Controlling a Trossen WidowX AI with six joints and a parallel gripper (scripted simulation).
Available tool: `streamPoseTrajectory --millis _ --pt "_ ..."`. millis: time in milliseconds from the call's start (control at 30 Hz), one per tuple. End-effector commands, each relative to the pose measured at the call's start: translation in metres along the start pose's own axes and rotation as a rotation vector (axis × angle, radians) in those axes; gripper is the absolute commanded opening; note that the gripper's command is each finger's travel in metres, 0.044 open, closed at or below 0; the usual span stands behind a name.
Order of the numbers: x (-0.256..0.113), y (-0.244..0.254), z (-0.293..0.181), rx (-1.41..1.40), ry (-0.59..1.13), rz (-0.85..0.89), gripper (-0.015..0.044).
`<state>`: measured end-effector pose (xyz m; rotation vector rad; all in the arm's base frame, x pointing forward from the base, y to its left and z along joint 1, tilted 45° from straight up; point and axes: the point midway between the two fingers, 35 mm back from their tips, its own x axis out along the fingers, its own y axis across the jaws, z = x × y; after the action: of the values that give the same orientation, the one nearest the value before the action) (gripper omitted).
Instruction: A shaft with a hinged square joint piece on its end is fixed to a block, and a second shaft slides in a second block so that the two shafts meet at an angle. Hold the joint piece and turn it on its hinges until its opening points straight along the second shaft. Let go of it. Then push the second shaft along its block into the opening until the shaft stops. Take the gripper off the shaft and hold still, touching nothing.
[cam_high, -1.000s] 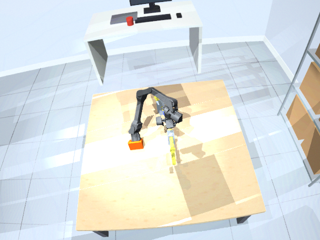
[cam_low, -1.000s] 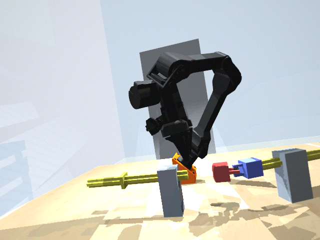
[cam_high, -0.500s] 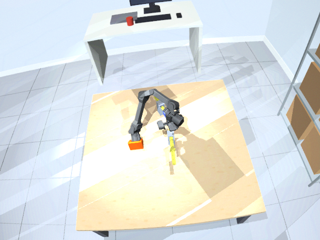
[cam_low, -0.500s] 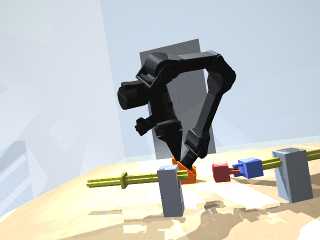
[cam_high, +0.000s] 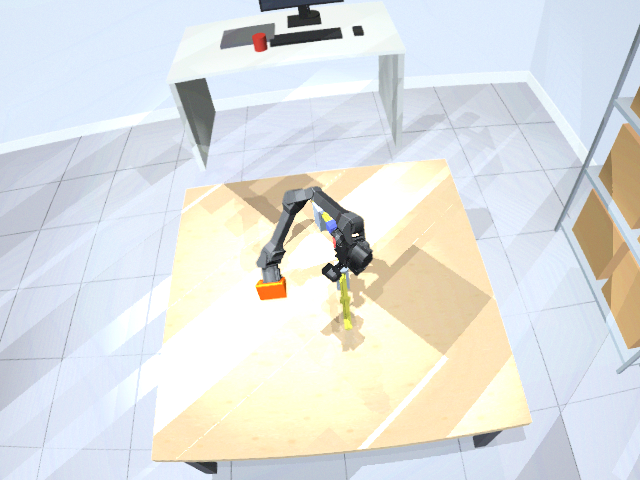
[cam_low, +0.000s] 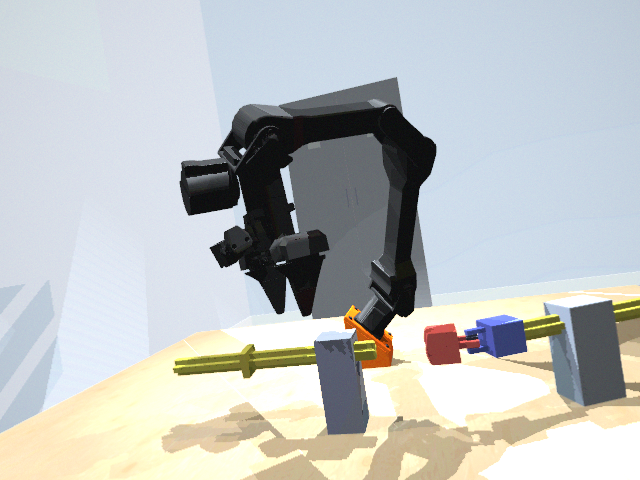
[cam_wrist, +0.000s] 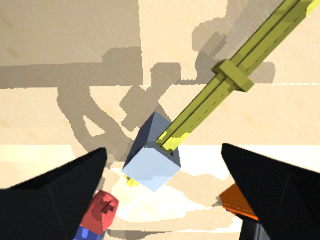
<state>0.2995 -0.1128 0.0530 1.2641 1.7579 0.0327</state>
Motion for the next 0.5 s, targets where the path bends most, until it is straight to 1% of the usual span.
streamPoseTrajectory --millis 0,467 --pt "-0.006 -0.013 0.017 -0.136 -0.017 -0.015 0.044" --pt "-0.016 -0.072 0.07 -0.61 -0.032 -0.068 0.044"
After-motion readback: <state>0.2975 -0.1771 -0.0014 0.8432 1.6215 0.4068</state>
